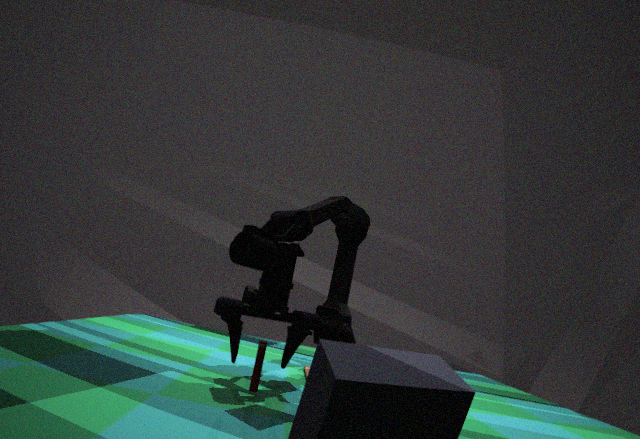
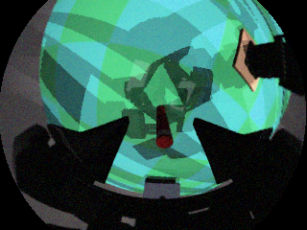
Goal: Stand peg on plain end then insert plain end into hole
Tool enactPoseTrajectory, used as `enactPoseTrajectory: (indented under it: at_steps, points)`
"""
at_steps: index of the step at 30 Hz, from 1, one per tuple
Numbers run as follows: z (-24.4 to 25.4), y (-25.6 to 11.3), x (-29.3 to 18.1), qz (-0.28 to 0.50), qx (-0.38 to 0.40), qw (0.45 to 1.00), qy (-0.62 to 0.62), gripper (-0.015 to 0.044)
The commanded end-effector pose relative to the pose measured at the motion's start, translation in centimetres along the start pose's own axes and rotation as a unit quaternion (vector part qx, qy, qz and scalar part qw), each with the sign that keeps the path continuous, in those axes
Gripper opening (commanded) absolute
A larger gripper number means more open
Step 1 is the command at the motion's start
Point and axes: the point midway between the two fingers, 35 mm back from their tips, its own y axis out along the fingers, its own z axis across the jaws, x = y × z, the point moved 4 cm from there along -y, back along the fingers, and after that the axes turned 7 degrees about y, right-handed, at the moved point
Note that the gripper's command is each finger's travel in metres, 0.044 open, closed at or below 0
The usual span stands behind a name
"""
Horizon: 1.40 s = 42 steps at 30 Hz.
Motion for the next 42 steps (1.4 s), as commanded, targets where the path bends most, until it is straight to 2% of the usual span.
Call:
enactPoseTrajectory:
  at_steps: [1, 13, 20, 42]
  points:
    - [0.0, -0.1, 0.0, 0.000, 0.001, 1.000, 0.000, 0.0361]
    - [0.0, -0.1, 0.0, 0.000, 0.001, 1.000, 0.000, 0.0046]
    - [0.0, -0.1, 0.0, 0.000, 0.001, 1.000, 0.000, 0.0000]
    - [0.3, -6.5, -0.3, -0.003, 0.000, 1.000, 0.001, 0.0000]
